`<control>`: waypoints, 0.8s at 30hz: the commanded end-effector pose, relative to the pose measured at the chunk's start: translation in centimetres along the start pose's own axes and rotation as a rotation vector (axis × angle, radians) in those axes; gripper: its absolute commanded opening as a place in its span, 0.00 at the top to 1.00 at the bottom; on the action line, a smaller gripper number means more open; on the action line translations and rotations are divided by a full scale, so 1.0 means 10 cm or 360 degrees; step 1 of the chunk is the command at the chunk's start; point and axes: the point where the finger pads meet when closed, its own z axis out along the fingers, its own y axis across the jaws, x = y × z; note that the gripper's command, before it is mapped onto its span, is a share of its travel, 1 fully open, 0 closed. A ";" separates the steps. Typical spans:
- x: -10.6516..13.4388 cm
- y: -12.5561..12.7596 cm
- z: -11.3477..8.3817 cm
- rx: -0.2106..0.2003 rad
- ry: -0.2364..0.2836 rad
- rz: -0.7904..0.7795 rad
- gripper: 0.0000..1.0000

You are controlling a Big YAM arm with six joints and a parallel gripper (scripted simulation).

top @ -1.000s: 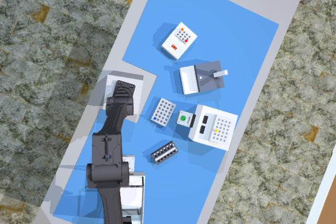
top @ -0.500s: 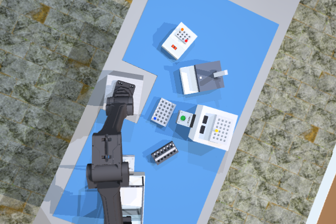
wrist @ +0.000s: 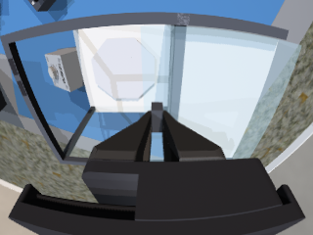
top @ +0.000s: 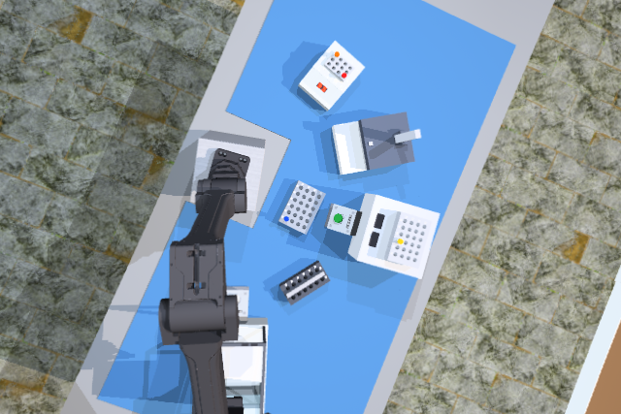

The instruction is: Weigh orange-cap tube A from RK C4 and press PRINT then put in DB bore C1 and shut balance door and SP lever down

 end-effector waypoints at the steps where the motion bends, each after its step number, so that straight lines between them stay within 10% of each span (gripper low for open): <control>1: 0.01 -0.01 -0.13 0.0058 -0.0004 0.0007 0.94; 24: 0.00 0.21 -0.12 0.0053 -0.0002 0.0017 0.94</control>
